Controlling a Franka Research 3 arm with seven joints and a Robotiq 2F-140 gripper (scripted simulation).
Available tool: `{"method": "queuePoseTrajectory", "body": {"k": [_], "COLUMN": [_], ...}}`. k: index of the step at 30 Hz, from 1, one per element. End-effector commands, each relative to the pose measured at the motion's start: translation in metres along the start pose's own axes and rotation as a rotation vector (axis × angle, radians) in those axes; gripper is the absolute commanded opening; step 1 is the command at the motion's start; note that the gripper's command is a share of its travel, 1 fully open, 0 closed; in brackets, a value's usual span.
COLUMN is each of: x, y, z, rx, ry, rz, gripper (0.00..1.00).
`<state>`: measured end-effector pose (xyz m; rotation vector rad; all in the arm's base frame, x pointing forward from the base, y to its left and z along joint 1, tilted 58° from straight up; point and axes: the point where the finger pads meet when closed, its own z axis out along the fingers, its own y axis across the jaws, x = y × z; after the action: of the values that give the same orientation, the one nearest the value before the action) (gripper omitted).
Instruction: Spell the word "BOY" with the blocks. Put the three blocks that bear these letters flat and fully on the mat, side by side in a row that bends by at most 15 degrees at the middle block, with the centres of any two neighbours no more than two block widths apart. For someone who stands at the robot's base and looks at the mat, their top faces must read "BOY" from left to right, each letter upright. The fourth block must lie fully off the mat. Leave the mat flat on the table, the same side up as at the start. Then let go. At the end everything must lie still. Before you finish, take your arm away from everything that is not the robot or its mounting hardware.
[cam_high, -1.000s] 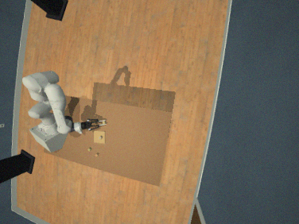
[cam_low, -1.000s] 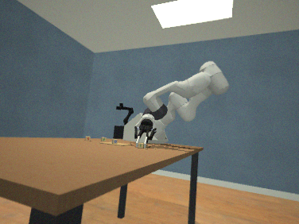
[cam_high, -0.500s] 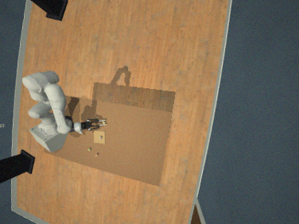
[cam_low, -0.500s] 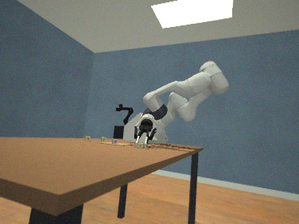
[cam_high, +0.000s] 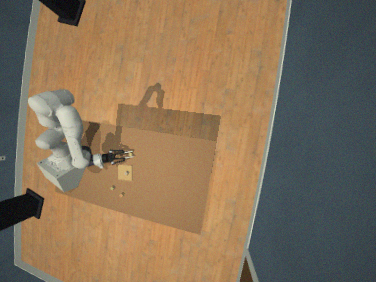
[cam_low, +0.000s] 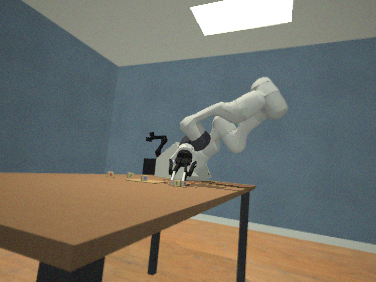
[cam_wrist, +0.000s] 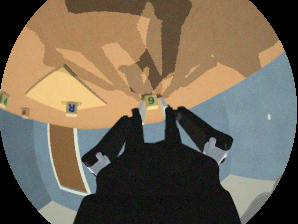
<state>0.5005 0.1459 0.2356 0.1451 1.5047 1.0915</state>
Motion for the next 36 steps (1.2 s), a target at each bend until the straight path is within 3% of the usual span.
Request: {"method": "queuePoseTrajectory", "body": {"k": [1, 24, 36], "x": [0.000, -0.003, -0.036], "y": [0.000, 0.000, 0.000], "z": [0.001, -0.001, -0.022], "rx": [0.000, 0.000, 0.000], "ry": [-0.002, -0.002, -0.002], "rz": [-0.004, -0.004, -0.004], "gripper": [0.25, 0.25, 0.25]}}
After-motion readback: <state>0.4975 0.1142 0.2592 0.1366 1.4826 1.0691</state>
